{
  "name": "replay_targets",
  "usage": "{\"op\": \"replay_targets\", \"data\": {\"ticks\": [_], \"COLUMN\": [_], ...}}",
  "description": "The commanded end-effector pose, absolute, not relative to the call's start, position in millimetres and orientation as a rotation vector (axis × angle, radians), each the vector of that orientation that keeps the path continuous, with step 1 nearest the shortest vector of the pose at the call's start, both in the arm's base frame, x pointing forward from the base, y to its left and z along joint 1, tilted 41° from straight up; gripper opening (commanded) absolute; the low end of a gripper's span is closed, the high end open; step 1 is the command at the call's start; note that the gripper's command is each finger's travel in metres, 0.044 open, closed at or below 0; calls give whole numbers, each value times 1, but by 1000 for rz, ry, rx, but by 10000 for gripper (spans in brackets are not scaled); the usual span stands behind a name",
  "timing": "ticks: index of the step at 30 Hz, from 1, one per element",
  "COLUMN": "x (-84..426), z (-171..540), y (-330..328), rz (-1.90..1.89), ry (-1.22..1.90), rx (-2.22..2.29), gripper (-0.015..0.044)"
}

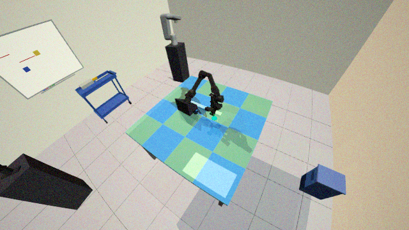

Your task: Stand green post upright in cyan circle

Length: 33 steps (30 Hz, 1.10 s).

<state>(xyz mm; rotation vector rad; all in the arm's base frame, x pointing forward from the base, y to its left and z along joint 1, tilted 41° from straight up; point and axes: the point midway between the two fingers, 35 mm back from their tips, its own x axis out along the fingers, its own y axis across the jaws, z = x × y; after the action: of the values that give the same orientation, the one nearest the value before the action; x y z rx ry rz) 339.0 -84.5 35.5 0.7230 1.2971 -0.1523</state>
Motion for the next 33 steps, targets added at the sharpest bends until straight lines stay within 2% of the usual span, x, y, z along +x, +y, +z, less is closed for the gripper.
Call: {"op": "replay_targets", "data": {"ticks": [1, 33], "x": [339, 348], "z": [35, 23], "y": [-84, -83], "rz": [-173, -298], "ry": [1278, 1114], "rx": [711, 620], "gripper": [23, 23]}}
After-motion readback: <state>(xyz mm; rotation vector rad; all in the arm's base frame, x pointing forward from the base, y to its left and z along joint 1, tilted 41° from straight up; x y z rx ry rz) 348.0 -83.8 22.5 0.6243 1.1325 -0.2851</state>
